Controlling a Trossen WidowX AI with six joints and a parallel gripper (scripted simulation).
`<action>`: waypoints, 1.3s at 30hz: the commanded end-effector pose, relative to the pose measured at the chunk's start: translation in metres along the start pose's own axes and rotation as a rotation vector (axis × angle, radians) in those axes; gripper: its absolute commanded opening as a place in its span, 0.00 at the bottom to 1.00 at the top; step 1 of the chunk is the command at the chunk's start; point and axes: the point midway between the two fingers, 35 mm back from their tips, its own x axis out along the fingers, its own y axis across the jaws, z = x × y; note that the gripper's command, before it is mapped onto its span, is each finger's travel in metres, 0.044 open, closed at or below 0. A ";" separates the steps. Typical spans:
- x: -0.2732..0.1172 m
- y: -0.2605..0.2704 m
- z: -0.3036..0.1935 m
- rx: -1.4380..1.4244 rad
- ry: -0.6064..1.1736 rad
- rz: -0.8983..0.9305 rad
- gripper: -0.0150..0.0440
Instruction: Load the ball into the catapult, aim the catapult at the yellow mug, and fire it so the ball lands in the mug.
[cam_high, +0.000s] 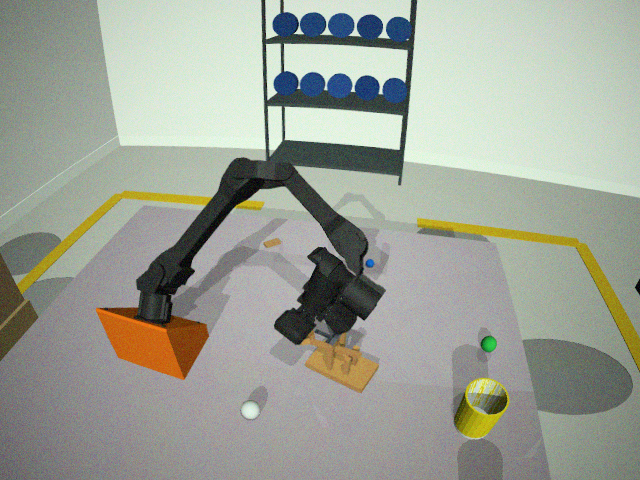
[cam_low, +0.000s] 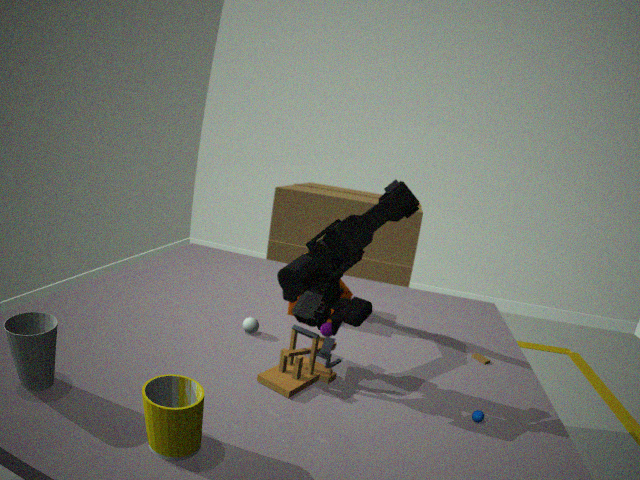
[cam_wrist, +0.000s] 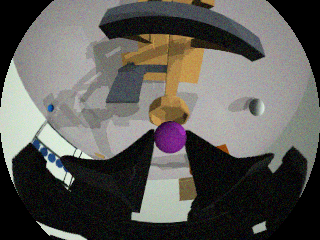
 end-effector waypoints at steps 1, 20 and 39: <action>0.007 0.000 0.001 0.008 0.005 0.003 0.25; 0.007 0.000 0.002 0.000 0.000 0.000 0.65; -0.122 -0.011 0.052 -0.047 -0.417 0.017 1.00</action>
